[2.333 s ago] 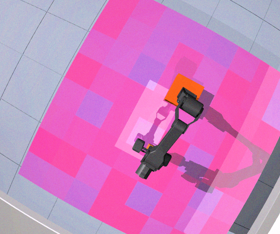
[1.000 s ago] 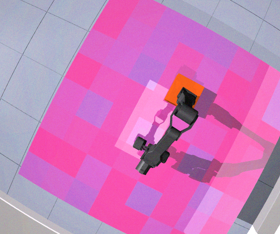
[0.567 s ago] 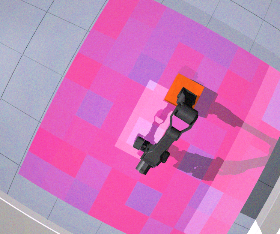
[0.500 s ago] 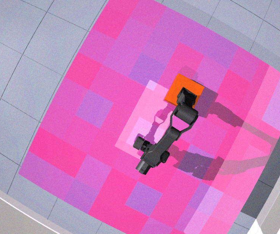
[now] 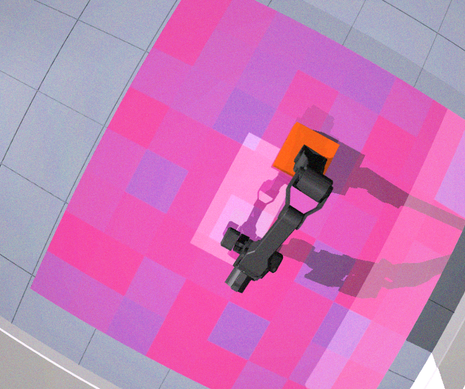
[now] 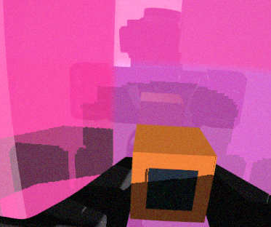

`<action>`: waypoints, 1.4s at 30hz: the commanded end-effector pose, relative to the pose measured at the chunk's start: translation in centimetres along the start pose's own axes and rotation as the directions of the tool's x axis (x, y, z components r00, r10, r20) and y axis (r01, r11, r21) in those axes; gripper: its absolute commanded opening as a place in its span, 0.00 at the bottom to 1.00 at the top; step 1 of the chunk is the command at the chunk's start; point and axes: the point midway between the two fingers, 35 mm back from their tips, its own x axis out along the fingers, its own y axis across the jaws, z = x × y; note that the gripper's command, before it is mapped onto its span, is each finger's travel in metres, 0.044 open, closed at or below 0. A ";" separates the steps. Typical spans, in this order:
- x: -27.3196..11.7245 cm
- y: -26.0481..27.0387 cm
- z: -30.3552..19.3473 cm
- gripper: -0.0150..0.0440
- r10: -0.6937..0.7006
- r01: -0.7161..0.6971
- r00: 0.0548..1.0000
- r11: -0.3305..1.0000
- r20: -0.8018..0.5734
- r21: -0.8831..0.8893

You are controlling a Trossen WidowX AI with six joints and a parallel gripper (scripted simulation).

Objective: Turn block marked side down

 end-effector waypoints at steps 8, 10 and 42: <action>-0.1 -0.1 0.2 0.25 0.000 0.000 0.994 1.000 0.106 0.002; 0.0 -0.1 0.2 0.25 0.000 -0.001 0.990 1.000 0.138 0.002; 1.3 -0.1 0.1 0.25 -0.002 0.001 0.845 1.000 0.536 0.001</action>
